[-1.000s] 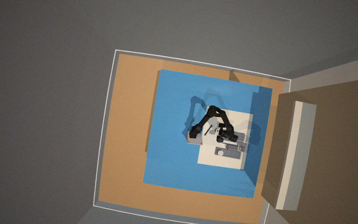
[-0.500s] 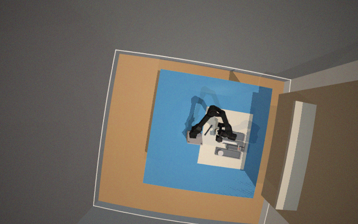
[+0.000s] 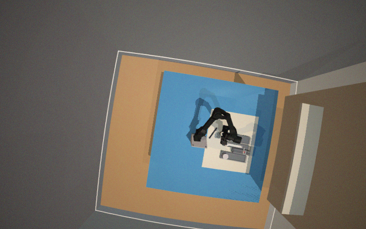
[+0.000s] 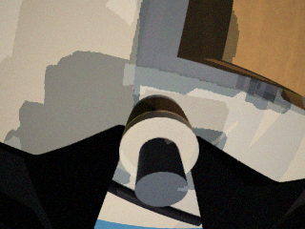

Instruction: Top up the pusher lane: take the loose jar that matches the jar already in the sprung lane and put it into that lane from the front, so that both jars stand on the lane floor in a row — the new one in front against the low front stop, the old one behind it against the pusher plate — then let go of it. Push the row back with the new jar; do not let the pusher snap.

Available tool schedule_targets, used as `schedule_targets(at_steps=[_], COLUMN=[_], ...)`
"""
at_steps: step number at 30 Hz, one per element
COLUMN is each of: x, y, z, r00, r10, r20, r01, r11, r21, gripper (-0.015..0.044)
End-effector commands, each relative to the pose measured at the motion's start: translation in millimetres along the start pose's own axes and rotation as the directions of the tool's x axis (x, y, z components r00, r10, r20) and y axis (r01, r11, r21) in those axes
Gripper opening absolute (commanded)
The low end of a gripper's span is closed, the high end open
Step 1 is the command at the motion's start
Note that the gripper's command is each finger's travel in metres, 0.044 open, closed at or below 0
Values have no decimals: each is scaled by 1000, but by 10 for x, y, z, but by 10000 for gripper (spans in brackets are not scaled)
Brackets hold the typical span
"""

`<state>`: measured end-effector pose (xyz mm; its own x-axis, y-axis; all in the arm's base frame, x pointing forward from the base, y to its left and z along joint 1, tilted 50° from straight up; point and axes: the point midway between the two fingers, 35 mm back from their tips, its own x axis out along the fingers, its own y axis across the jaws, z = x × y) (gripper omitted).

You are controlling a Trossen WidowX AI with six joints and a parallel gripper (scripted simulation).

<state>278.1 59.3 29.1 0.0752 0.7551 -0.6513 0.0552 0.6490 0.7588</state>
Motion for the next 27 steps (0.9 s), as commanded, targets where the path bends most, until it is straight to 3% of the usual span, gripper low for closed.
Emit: schedule_targets(at_steps=[1,8,13,27], x=[4,-49,-263,-935], y=[4,-91,-131,46], z=[1,-45,-27,44], r00=[1000,999,996,1000], r10=[4,-49,-84,-15], r20=[1,14,11,-1], r01=[-4,49,84,15], r11=[1000,999,996,1000], r21=[3,-19,-41,-2], gripper=[164,0,0,0])
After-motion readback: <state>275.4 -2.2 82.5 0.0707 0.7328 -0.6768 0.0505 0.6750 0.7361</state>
